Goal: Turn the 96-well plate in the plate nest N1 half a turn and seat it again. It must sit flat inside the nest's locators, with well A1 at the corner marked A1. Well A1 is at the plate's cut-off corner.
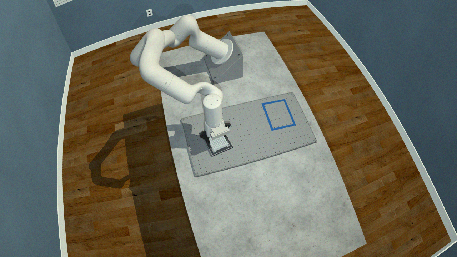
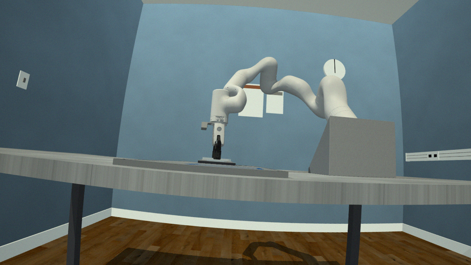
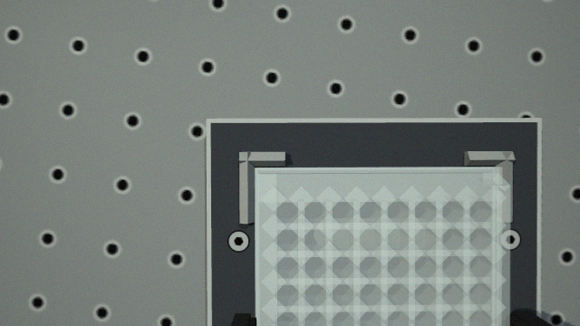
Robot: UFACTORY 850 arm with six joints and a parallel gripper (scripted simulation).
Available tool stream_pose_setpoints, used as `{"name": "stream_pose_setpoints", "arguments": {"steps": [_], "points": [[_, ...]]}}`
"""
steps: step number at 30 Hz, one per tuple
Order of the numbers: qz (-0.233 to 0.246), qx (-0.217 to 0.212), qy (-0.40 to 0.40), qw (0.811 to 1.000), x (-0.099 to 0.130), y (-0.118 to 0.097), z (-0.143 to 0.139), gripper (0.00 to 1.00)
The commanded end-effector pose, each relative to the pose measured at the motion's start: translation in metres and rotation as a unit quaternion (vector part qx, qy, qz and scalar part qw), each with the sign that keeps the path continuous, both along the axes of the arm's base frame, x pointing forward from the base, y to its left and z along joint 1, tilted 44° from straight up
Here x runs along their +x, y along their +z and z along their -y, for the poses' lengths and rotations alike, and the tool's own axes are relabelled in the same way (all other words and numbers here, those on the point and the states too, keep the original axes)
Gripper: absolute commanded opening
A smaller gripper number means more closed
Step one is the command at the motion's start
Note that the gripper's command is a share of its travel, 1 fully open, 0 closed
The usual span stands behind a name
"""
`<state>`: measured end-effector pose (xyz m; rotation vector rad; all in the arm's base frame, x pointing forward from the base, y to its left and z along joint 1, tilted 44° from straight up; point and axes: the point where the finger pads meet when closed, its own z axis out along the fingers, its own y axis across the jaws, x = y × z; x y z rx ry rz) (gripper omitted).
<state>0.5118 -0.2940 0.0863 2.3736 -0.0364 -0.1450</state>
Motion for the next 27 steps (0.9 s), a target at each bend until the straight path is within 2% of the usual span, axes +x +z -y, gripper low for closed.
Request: {"name": "stream_pose_setpoints", "arguments": {"steps": [1, 2, 27], "points": [[0.001, 0.0, 0.0, 1.0, 0.0007, 0.0005, -0.0002, 1.0], [0.001, 0.0, 0.0, 1.0, 0.0007, 0.0009, -0.0007, 0.0], [0.001, 0.0, 0.0, 1.0, 0.0007, 0.0009, -0.0006, 0.0]]}}
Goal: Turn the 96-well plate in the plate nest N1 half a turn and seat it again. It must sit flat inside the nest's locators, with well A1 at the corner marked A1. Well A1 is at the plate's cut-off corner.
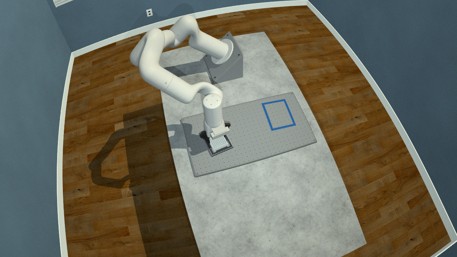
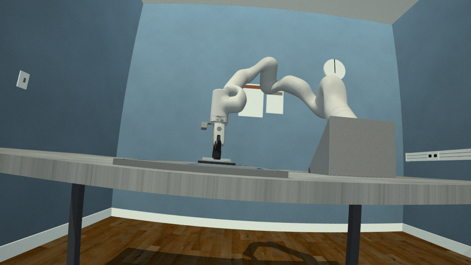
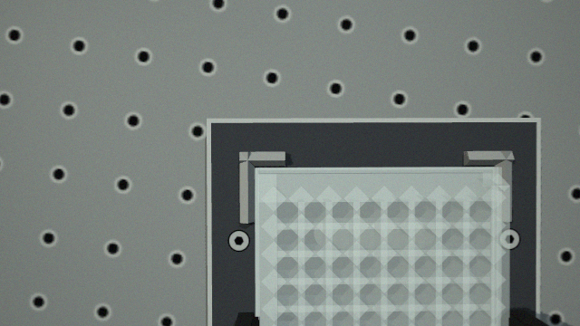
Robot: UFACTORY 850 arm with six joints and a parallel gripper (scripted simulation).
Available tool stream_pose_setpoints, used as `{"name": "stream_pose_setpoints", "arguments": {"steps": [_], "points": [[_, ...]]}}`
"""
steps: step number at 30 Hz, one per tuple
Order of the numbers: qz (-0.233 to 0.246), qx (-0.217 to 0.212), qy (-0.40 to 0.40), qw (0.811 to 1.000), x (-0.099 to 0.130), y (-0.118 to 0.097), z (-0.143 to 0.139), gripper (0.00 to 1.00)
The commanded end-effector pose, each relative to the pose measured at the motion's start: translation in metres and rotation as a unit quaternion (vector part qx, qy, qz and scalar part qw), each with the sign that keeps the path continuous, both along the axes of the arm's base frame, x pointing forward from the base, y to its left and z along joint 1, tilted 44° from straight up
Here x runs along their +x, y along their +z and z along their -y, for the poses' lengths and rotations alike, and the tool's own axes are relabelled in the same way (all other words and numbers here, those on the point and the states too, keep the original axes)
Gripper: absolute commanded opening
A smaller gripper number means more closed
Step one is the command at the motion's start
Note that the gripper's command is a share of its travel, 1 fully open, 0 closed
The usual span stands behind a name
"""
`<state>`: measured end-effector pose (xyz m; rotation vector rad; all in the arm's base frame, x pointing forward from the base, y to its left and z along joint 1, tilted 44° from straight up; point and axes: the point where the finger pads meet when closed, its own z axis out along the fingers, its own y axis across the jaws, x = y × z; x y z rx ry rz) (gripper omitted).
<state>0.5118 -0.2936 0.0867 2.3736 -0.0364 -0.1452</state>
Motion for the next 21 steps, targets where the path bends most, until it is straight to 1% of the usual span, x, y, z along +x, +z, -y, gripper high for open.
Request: {"name": "stream_pose_setpoints", "arguments": {"steps": [1, 21], "points": [[0.001, 0.0, 0.0, 1.0, 0.0007, 0.0005, -0.0002, 0.0], [0.001, 0.0, 0.0, 1.0, 0.0007, 0.0005, -0.0002, 0.0]]}}
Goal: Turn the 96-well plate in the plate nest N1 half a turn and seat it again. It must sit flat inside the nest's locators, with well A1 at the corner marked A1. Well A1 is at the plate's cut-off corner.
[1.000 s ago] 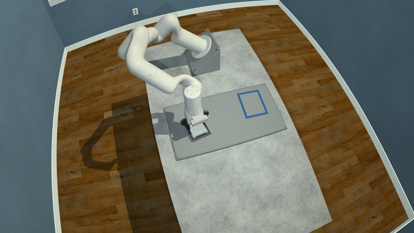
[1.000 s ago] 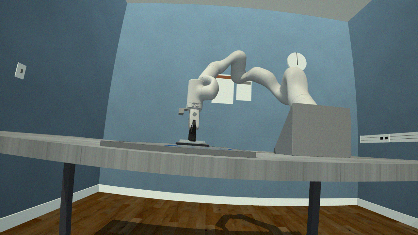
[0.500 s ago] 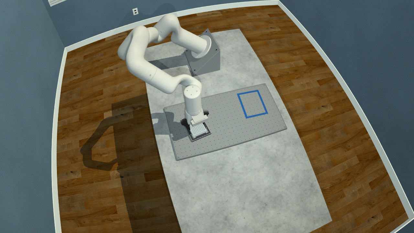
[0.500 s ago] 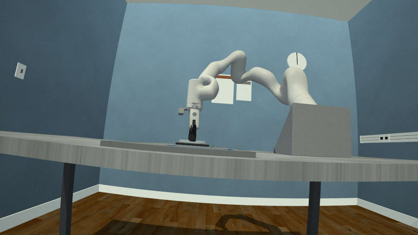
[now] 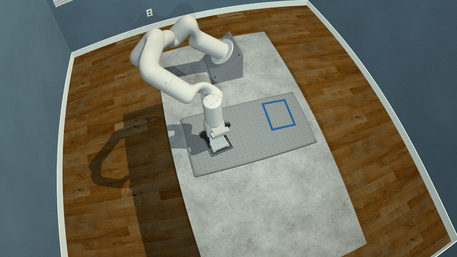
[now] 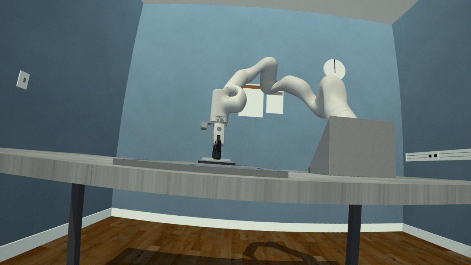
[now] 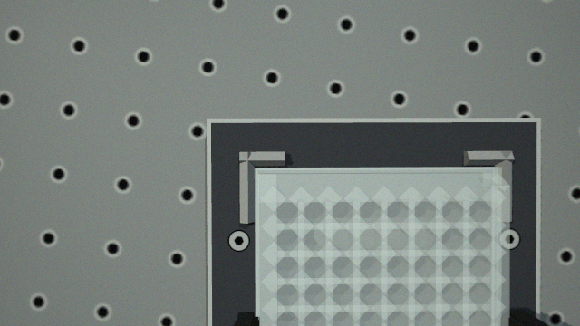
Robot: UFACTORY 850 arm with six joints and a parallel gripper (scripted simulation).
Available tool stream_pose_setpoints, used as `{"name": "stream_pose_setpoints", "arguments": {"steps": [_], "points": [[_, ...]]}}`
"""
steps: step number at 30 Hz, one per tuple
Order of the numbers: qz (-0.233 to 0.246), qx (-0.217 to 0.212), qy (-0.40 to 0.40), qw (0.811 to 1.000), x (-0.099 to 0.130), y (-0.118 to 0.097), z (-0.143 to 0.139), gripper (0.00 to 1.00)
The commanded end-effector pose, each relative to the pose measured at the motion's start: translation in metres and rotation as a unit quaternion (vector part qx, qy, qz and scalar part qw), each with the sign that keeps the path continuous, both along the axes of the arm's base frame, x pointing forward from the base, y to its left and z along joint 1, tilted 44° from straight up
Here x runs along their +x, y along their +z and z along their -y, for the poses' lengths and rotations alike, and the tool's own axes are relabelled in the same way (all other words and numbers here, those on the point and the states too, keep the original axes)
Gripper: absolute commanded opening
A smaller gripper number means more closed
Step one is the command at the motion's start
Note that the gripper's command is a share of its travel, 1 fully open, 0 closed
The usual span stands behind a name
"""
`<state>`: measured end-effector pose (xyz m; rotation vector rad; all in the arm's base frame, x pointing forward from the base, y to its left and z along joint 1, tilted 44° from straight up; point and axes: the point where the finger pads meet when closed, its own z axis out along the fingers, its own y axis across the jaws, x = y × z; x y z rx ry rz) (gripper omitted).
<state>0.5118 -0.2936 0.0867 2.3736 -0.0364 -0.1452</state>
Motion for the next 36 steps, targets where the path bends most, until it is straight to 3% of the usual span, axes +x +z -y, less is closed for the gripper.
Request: {"name": "stream_pose_setpoints", "arguments": {"steps": [1, 36], "points": [[0.001, 0.0, 0.0, 1.0, 0.001, 0.001, 0.0, 0.0], [0.001, 0.0, 0.0, 1.0, 0.003, 0.013, -0.013, 0.0]]}}
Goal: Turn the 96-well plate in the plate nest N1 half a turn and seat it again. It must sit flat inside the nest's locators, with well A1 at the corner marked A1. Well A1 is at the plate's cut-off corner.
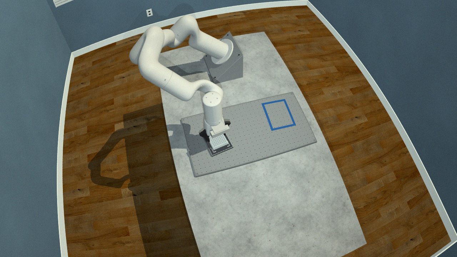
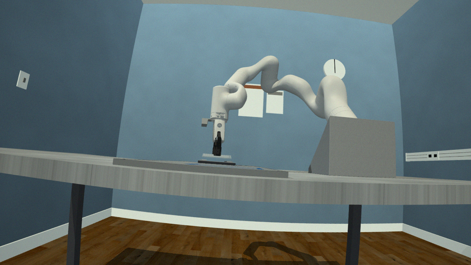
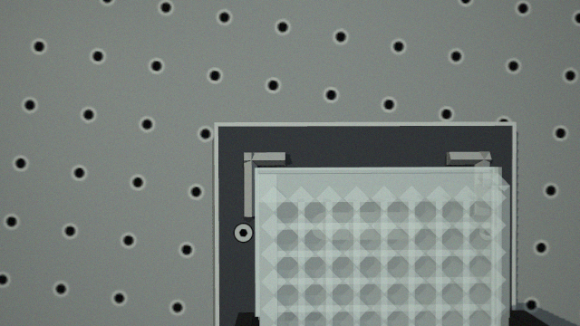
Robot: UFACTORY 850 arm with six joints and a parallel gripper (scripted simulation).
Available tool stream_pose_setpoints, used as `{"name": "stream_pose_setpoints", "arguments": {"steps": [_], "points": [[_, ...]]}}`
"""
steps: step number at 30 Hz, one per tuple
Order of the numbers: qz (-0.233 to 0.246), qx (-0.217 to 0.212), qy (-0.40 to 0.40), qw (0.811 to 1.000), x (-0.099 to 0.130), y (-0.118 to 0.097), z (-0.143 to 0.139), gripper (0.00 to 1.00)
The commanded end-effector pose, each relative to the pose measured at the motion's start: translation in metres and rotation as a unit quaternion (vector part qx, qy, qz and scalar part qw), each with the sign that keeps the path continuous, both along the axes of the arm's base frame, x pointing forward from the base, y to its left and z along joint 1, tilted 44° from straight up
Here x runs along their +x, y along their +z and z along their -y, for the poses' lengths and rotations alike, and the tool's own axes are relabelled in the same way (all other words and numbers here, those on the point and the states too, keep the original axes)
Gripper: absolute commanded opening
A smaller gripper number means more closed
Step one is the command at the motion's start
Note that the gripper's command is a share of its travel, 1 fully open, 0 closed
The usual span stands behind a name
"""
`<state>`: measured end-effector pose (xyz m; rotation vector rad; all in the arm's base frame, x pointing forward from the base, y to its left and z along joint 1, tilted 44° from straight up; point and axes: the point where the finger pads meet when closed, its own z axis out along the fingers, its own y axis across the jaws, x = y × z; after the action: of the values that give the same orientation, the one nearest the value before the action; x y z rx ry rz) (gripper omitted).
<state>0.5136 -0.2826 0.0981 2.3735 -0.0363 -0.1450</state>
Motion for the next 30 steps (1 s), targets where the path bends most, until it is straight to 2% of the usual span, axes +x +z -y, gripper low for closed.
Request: {"name": "stream_pose_setpoints", "arguments": {"steps": [1, 12, 30], "points": [[0.001, 0.0, 0.0, 1.0, 0.001, 0.002, -0.002, 0.0], [0.001, 0.0, 0.0, 1.0, 0.001, 0.003, -0.003, 0.0], [0.001, 0.0, 0.0, 1.0, 0.004, 0.023, -0.021, 0.0]]}}
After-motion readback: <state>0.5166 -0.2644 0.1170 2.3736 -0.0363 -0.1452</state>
